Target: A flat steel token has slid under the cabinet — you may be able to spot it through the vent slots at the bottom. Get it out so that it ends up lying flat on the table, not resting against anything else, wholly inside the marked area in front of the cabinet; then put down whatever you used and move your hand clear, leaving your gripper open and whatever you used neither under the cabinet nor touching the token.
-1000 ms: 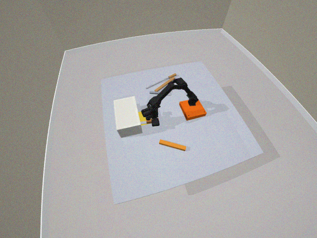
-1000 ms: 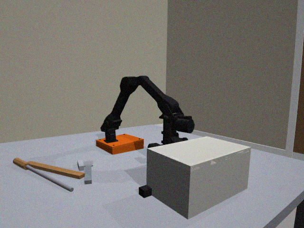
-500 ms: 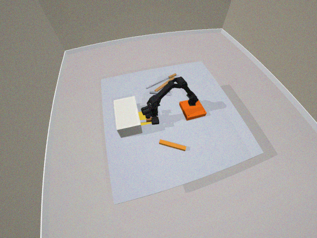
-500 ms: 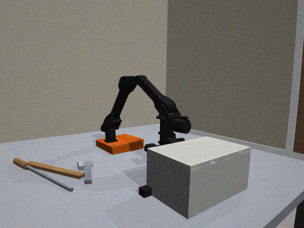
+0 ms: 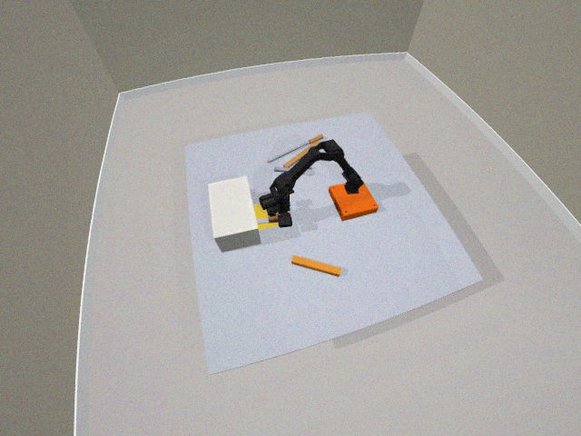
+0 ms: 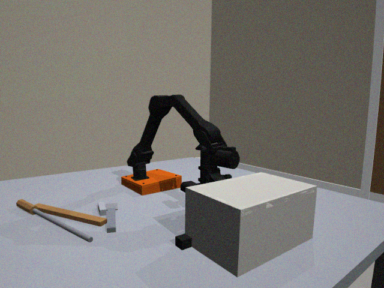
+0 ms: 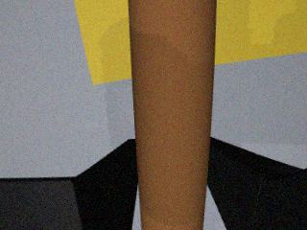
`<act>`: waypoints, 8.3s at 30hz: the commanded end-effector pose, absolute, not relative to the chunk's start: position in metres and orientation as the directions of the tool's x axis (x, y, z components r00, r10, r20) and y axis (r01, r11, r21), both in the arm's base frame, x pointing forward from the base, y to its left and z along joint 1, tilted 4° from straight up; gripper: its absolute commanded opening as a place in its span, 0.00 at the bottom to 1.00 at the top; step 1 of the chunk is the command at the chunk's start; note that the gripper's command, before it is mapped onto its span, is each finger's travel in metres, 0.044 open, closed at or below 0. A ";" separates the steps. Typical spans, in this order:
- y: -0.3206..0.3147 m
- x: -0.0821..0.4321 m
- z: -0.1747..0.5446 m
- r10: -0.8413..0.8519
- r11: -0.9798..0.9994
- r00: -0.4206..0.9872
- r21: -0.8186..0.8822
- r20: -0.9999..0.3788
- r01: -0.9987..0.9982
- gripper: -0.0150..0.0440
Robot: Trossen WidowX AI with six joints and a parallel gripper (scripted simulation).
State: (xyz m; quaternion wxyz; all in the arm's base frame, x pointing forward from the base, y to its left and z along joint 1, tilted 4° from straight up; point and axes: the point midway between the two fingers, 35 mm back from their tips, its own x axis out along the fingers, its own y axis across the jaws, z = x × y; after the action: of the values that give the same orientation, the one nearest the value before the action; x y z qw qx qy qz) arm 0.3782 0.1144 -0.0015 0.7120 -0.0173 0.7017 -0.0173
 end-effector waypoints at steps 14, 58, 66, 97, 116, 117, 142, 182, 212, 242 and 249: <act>0.114 0.360 -0.003 -0.055 0.998 0.012 -0.055 -0.998 0.004 0.25; 0.116 0.314 -0.004 -0.055 0.998 0.008 -0.055 -0.998 0.003 0.25; 0.116 0.305 -0.005 -0.055 0.998 0.007 -0.055 -0.998 0.003 0.25; 0.117 0.269 -0.005 -0.055 0.998 0.004 -0.055 -0.998 0.003 0.25; 0.118 0.245 -0.006 -0.055 0.998 0.002 -0.055 -0.999 0.003 0.25; 0.118 0.243 -0.006 -0.055 0.998 0.002 -0.055 -0.999 0.003 0.25; 0.121 0.222 -0.006 -0.054 0.999 0.003 -0.054 -0.999 0.007 0.25; 0.147 0.219 -0.004 -0.052 0.977 0.000 -0.051 -0.999 0.209 0.25; 0.173 0.215 -0.005 -0.050 0.975 -0.001 -0.049 -0.999 0.217 0.25; 0.195 0.214 -0.006 -0.048 0.975 -0.001 -0.047 -0.999 0.217 0.25; 0.201 0.214 -0.006 -0.047 0.975 -0.001 -0.046 -0.999 0.217 0.25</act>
State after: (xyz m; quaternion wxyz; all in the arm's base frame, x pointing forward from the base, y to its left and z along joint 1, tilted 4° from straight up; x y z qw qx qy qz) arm 0.2125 0.1932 -0.0080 0.7028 0.0599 0.7016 -0.1010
